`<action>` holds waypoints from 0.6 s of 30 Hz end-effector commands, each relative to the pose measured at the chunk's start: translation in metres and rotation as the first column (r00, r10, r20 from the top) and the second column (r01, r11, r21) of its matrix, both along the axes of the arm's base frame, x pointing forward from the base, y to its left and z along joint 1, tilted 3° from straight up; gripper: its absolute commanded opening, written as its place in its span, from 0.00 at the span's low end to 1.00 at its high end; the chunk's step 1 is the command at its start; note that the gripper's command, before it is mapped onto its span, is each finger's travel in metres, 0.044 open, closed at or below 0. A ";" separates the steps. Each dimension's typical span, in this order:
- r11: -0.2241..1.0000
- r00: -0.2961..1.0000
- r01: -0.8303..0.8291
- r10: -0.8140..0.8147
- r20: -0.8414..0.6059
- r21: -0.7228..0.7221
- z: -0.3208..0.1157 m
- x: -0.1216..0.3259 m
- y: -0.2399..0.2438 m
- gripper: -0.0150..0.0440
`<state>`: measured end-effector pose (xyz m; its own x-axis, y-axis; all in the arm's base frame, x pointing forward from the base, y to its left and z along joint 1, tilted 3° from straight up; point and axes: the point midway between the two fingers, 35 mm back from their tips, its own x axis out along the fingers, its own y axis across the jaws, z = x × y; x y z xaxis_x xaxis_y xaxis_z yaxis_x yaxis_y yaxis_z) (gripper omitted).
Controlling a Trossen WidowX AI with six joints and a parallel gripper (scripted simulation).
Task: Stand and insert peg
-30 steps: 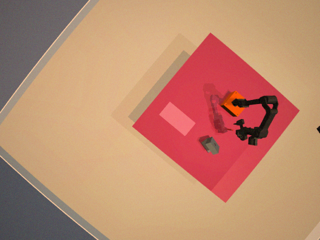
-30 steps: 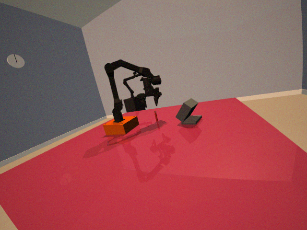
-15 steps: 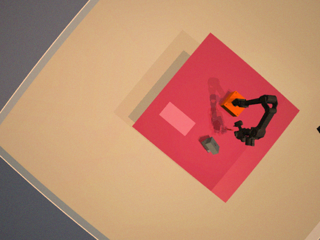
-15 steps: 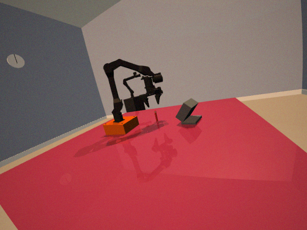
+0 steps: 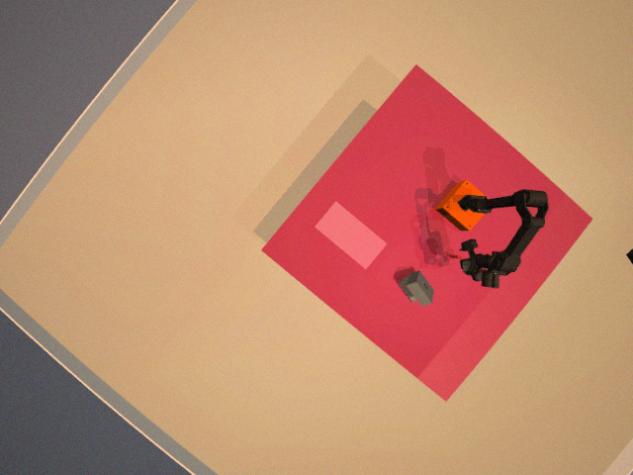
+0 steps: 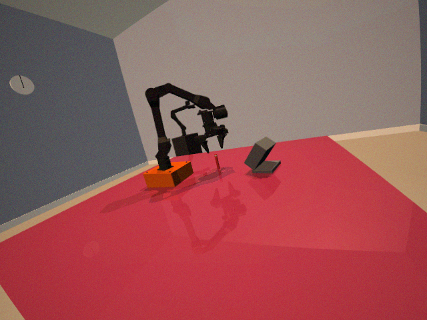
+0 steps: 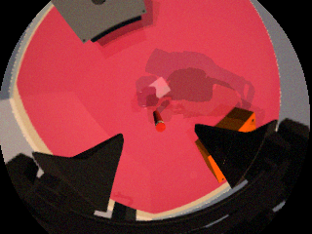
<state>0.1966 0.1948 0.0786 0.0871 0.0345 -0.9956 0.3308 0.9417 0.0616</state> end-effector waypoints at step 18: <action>1.000 1.000 0.005 -0.005 -0.012 -0.006 -0.037 0.001 0.000 1.00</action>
